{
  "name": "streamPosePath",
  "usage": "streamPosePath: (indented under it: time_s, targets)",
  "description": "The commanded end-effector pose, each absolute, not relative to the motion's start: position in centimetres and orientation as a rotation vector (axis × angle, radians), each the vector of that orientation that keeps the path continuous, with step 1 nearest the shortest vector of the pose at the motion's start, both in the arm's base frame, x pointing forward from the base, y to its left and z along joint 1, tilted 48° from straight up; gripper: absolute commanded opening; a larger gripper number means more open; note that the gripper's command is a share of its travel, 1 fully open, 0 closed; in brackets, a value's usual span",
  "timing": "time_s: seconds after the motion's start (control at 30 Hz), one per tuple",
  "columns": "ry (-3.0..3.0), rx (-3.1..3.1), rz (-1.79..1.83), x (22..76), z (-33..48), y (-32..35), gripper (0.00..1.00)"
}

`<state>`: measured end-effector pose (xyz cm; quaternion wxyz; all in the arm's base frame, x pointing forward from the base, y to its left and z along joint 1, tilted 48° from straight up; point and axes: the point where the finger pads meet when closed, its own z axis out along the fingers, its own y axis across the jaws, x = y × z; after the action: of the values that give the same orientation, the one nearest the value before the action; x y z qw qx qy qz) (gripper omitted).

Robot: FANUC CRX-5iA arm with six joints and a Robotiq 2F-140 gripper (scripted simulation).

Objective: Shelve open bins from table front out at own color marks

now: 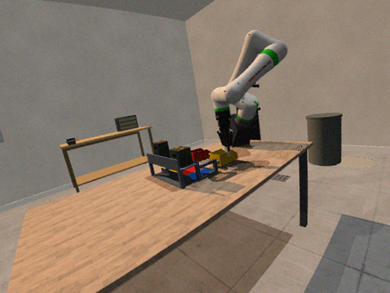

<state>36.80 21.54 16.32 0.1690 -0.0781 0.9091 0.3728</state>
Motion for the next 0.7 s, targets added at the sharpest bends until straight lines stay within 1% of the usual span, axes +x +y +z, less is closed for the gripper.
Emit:
streamPosePath:
  time_s: [0.0, 0.67]
  targets:
    - [2.584, -0.222, 1.059, 36.84, 16.28, 21.58, 0.0]
    - [2.584, -0.222, 1.059, 37.01, 15.84, 22.04, 0.0]
